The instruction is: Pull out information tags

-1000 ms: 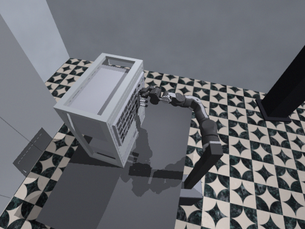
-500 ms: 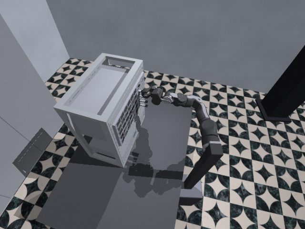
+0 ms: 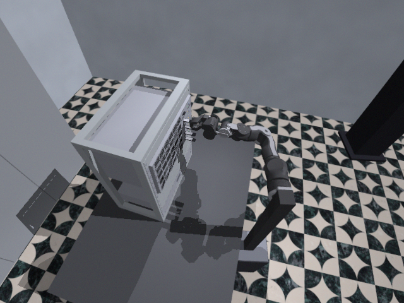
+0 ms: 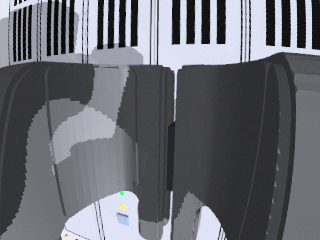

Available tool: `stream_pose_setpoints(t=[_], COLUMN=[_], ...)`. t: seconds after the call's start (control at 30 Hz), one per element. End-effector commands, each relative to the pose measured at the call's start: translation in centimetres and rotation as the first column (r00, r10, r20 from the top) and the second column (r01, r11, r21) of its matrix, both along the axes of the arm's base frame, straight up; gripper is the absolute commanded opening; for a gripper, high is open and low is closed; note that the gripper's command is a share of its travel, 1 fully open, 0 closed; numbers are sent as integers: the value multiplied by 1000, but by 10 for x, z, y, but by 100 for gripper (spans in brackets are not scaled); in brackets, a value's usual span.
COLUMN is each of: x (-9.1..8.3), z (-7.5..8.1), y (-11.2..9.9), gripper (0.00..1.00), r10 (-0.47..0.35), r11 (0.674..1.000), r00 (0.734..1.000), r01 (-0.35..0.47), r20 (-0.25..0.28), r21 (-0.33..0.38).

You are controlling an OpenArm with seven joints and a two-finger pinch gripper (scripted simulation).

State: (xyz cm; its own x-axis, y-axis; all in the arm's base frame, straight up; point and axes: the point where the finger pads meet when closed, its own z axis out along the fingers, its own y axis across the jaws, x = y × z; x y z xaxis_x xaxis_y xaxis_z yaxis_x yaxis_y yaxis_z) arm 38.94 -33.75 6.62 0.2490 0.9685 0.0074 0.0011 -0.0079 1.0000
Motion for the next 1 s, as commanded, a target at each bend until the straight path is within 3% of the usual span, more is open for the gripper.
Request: stream_pose_setpoints(t=[0.0, 0.3, 0.97], x=[0, -11, -14], z=[2, 3, 3], y=[4, 7, 10], gripper=[0, 0, 0], r10=[14, 14, 17], r11=[1000, 1000, 1000], r00=[1000, 1000, 1000], r01=[-14, -14, -17], r20=[12, 12, 12], r21=[-2, -2, -3])
